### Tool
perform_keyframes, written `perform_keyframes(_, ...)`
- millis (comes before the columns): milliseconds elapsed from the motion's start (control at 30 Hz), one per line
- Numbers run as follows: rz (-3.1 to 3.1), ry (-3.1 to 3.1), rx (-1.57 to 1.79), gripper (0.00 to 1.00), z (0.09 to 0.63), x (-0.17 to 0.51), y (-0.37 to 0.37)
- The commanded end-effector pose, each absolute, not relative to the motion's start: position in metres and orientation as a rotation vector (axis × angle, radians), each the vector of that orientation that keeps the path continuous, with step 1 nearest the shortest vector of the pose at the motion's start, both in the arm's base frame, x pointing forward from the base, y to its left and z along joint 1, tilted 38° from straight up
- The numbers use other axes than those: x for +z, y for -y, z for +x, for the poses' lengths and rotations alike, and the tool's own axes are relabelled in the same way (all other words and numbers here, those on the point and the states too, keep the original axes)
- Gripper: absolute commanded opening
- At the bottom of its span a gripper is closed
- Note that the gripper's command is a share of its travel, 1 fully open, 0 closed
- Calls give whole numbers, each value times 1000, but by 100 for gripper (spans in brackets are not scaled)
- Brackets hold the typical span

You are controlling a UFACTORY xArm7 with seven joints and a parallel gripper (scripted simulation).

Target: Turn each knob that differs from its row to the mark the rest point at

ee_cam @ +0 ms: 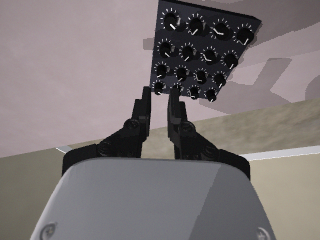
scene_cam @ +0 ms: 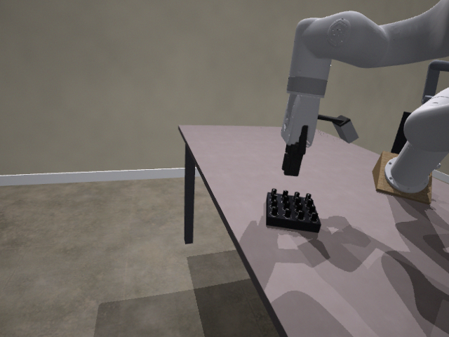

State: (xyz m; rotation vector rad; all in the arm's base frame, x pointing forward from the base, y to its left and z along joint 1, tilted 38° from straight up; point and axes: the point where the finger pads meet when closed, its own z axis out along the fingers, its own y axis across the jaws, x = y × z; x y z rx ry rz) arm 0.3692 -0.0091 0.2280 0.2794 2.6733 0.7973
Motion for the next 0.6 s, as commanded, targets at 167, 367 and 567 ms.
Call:
perform_keyframes(167, 455, -2680, 828, 19, 369, 230, 11)
perform_keyframes(367, 455, -2680, 828, 19, 369, 230, 11)
perform_keyframes(567, 455, -2680, 828, 19, 369, 230, 11)
